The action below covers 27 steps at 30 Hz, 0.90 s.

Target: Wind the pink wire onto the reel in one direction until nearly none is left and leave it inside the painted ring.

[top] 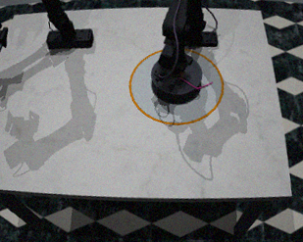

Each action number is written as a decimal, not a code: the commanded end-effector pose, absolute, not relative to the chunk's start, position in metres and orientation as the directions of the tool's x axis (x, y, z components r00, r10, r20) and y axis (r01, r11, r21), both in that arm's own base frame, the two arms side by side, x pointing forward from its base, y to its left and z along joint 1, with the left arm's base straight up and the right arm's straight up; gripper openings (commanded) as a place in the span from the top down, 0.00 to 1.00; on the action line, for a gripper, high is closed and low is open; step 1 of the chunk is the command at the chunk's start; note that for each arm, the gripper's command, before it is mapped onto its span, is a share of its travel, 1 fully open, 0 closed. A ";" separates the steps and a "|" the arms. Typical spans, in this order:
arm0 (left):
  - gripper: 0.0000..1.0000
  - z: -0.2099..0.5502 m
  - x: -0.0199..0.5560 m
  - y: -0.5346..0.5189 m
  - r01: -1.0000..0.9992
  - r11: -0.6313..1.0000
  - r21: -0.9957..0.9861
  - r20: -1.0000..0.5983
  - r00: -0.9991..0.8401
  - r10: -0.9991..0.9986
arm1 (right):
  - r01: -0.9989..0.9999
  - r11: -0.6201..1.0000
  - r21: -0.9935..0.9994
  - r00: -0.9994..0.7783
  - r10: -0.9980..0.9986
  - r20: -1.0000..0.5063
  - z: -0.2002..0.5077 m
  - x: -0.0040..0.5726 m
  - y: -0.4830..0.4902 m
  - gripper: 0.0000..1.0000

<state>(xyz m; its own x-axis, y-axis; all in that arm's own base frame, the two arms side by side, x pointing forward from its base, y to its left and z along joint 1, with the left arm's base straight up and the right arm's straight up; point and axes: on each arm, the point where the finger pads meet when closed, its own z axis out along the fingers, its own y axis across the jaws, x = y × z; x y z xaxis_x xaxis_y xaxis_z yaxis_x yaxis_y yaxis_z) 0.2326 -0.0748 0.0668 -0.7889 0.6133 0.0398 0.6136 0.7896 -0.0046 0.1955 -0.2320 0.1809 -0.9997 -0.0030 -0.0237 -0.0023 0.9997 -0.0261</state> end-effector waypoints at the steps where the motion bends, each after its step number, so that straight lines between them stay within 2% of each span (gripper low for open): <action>1: 1.00 0.073 0.239 -0.080 0.616 0.787 0.000 0.000 -0.787 0.616 | -0.002 0.998 -0.064 -0.998 -0.006 -0.055 0.197 0.199 -0.232 0.00; 27: 1.00 0.044 0.234 -0.081 0.616 0.787 0.000 0.000 -0.787 0.616 | -0.002 0.998 -0.064 -0.998 -0.006 -0.055 0.197 0.199 -0.232 0.00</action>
